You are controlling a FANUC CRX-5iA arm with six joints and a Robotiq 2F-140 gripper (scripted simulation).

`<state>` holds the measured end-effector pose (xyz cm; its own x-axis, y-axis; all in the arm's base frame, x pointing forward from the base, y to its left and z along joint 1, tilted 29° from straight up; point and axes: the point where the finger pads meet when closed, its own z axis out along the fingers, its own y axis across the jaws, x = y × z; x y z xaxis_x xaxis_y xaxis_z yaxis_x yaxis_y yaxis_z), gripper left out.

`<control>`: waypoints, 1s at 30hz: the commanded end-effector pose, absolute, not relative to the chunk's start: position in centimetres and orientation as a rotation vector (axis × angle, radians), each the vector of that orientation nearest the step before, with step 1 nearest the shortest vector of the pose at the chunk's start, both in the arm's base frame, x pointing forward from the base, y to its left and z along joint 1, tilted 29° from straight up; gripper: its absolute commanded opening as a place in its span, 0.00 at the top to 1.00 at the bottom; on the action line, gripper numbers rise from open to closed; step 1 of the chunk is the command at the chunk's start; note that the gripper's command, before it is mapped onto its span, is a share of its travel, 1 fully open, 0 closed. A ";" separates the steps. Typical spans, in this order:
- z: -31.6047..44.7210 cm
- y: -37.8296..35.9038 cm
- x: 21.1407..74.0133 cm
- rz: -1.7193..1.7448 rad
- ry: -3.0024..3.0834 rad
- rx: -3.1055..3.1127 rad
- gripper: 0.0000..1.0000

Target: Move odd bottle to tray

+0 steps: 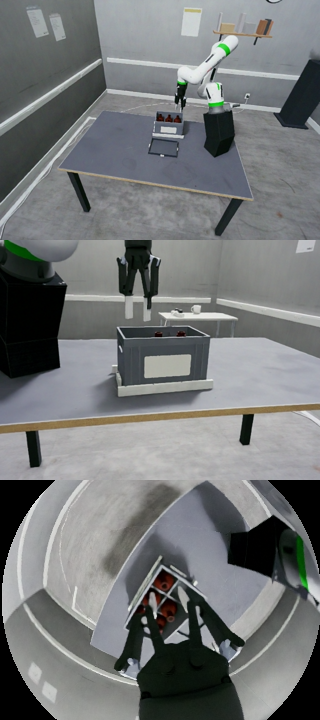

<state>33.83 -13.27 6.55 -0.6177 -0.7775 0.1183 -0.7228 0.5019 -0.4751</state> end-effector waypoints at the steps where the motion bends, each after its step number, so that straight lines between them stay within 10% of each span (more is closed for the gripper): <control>1: 6.4 -13.3 34.0 -0.750 2.624 -1.316 0.56; 30: 3.7 -14.5 34.9 -0.750 2.624 -1.316 0.56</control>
<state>34.76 -14.42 3.90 -0.6176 -0.7775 0.1183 -0.7228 0.5019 -0.4749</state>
